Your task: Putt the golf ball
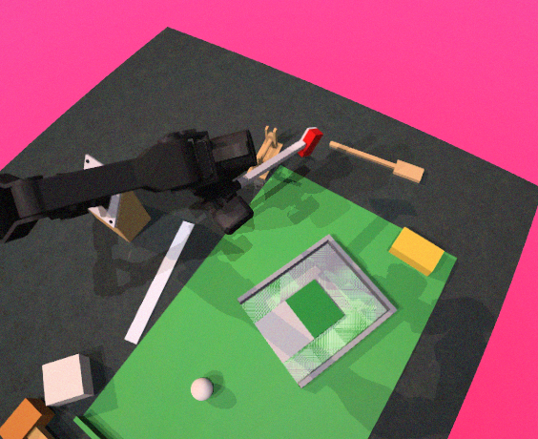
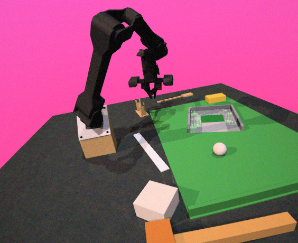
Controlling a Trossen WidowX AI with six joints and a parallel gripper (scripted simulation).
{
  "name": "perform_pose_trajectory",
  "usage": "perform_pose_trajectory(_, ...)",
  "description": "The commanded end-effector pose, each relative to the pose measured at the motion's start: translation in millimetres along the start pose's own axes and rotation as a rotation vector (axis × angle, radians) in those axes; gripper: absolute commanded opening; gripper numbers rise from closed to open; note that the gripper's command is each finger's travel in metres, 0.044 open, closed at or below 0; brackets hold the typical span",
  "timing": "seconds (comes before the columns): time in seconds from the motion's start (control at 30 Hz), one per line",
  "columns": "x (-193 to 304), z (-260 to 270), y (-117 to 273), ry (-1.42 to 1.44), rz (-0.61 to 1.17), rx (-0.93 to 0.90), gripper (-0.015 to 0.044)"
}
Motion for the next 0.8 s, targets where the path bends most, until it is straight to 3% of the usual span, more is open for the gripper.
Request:
perform_pose_trajectory(0.0,22,-6,11,-0.125,0.004,0.013,0.0000)
perform_pose_trajectory(0.77,151,-8,46,-0.833,0.071,0.081,0.0000)
Point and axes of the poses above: the point midway between the two fingers, 35 mm back from their tips, its own y axis back along the fingers, its own z axis across the jaws, x = y × z, the point moved 1 cm from there along y, back along the fingers, and after that the axes turned 12 degrees about y, right-handed, at the moved point
